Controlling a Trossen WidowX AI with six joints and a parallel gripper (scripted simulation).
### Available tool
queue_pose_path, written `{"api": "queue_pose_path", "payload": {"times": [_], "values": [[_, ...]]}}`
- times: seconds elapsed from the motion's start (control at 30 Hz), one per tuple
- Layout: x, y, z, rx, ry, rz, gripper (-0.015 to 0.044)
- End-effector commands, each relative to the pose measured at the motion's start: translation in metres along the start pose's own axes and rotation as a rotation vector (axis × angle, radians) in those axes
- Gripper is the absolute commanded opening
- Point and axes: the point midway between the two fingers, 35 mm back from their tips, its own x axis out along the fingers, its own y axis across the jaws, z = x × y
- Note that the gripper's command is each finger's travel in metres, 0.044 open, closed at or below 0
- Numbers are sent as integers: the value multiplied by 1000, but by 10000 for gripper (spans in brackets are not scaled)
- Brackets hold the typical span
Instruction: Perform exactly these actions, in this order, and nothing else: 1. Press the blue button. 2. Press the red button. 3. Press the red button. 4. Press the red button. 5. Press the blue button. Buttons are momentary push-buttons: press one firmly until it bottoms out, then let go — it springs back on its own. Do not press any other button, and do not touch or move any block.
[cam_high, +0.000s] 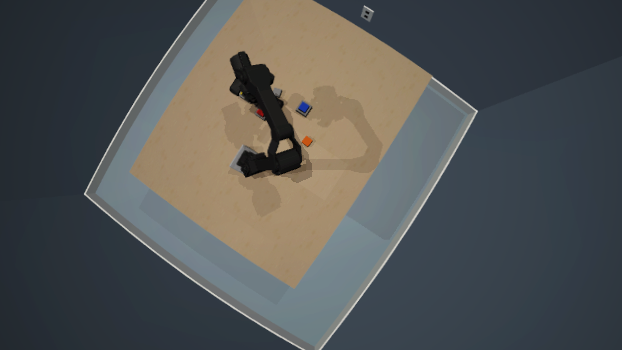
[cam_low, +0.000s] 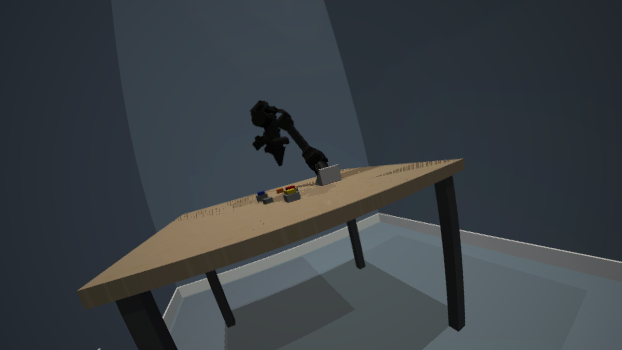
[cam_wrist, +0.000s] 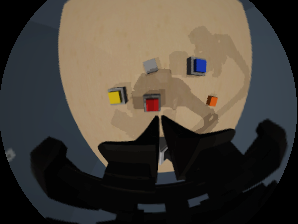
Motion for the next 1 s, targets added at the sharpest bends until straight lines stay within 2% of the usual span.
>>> {"api": "queue_pose_path", "payload": {"times": [0.0,0.1,0.27,0.97], "values": [[4,9,-14,26,7,-5,20],[12,9,-13,26,7,-5,20],[64,8,-14,27,6,-6,20],[92,8,-14,27,5,-7,20]]}}
